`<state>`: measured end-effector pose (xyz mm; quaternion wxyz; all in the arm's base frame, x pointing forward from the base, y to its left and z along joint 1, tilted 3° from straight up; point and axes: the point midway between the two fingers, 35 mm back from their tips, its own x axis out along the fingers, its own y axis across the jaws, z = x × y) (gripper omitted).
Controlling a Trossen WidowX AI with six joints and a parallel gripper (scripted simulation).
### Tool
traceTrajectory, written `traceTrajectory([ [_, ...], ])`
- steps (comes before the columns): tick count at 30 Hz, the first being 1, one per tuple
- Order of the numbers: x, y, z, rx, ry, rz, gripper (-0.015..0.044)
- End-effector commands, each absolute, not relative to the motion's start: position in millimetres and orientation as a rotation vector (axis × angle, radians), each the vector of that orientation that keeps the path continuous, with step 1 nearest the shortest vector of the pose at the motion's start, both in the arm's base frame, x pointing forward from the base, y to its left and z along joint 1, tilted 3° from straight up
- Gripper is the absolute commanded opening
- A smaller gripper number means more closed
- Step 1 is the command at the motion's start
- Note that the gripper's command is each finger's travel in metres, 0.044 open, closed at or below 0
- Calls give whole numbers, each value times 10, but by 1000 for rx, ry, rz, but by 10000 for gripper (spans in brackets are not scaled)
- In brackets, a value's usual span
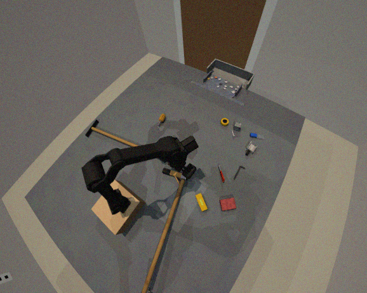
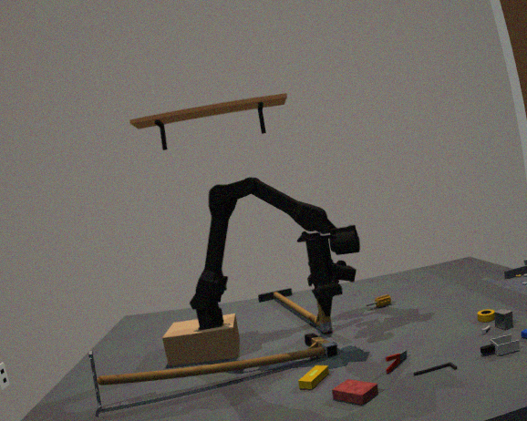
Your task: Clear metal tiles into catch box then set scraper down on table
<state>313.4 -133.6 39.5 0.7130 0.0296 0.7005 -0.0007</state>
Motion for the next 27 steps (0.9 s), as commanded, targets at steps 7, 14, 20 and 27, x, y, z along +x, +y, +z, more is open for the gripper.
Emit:
traceTrajectory([
  [7,3116,-1360,276,69,1562,-5,0],
  [14,3138,-1465,279,69,1561,-6,0],
  [20,3154,-1556,281,68,1561,-6,0],
  [27,3170,-1664,282,67,1561,-7,0],
])
